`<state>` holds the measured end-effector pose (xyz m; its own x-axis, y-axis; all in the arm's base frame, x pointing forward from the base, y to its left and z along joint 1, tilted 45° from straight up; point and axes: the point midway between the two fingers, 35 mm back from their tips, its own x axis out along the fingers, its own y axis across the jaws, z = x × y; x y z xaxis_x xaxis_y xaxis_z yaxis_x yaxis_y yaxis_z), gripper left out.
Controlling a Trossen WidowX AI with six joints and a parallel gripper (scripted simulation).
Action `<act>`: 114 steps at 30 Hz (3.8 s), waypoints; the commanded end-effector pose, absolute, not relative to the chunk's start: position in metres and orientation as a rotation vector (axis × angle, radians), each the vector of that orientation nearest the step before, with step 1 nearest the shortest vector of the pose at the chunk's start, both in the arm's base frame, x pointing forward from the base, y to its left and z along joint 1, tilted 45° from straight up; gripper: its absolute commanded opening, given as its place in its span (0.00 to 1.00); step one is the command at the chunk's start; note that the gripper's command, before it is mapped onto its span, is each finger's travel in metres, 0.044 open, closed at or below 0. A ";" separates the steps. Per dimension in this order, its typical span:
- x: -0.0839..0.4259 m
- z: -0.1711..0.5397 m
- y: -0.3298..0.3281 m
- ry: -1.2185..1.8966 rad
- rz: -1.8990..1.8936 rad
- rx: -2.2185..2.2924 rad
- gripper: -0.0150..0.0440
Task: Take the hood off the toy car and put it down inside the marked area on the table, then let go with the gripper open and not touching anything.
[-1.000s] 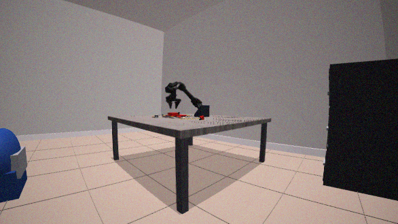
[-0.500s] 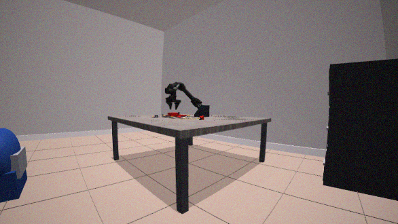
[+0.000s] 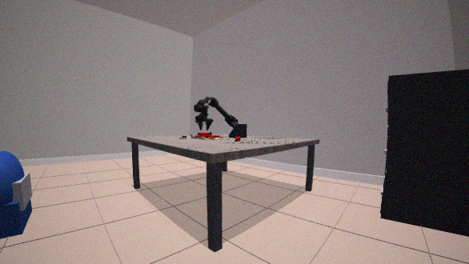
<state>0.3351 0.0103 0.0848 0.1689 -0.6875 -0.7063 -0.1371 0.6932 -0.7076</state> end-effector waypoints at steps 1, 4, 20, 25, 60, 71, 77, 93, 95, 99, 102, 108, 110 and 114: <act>0.335 0.082 0.007 1.376 -0.449 -0.762 1.00; 0.335 0.081 0.006 1.376 -0.449 -0.762 1.00; 0.337 0.073 -0.002 1.375 -0.450 -0.763 1.00; 0.337 0.072 -0.003 1.375 -0.450 -0.763 1.00; 0.340 0.061 -0.015 1.375 -0.451 -0.763 1.00; 0.340 0.061 -0.013 1.373 -0.451 -0.756 0.77; 0.340 0.062 -0.013 1.373 -0.451 -0.756 0.63; 0.339 0.068 -0.006 1.373 -0.450 -0.756 0.25; 0.339 0.069 -0.005 1.373 -0.450 -0.756 0.25; 0.338 0.071 -0.004 1.373 -0.450 -0.756 0.25; 0.338 0.072 -0.002 1.373 -0.450 -0.756 0.25; 0.337 0.075 0.000 1.373 -0.450 -0.756 0.25; 0.337 0.076 0.001 1.373 -0.450 -0.756 0.25; 0.337 0.078 0.003 1.373 -0.450 -0.756 0.25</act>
